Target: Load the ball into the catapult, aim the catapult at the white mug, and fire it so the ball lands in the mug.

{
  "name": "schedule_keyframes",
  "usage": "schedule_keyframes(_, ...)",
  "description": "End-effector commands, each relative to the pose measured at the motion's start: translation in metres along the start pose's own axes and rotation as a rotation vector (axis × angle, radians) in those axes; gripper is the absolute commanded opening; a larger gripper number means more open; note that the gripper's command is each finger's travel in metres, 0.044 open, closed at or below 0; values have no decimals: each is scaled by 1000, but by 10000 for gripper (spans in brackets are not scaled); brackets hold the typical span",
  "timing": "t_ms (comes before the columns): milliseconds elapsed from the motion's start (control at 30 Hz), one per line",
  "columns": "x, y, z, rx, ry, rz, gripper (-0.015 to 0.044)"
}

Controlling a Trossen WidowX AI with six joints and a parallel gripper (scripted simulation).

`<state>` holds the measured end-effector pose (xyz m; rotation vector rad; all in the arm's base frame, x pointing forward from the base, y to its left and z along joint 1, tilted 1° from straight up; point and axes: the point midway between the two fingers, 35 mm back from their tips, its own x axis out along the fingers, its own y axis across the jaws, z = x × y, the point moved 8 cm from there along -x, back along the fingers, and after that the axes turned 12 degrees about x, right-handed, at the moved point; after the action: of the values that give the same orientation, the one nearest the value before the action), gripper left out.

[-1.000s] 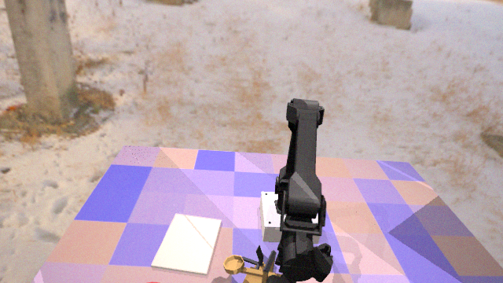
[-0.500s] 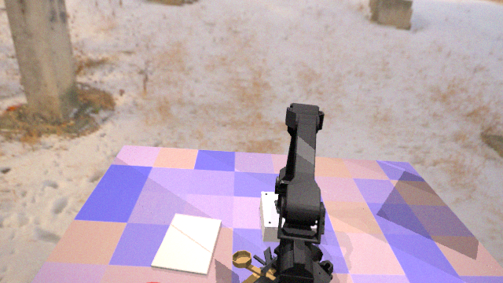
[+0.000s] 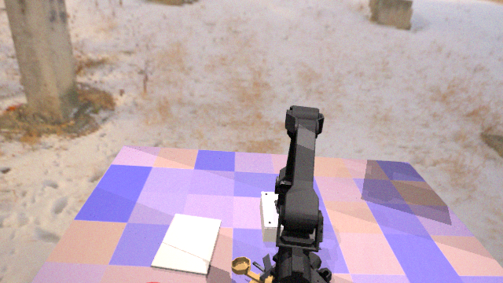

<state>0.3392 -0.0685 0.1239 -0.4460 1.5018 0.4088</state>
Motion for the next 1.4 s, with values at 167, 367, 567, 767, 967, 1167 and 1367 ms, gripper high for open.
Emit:
schedule_keyframes(167, 13, 0, 0, 4, 0, -1, 0)
schedule_keyframes(367, 23, 0, -1, 4, 0, -1, 0)
schedule_keyframes(567, 25, 0, 0, 1, 0, 0, 0)
schedule_keyframes(767, 25, 0, 0, 1, 0, 0, 79)
schedule_keyframes(967, 25, 0, 0, 1, 0, 0, 236)
schedule_keyframes(1167, 14, -1, 1, 1, 0, 0, 394)
schedule_keyframes(1367, -73, 0, 0, 2, 0, 2, 440)
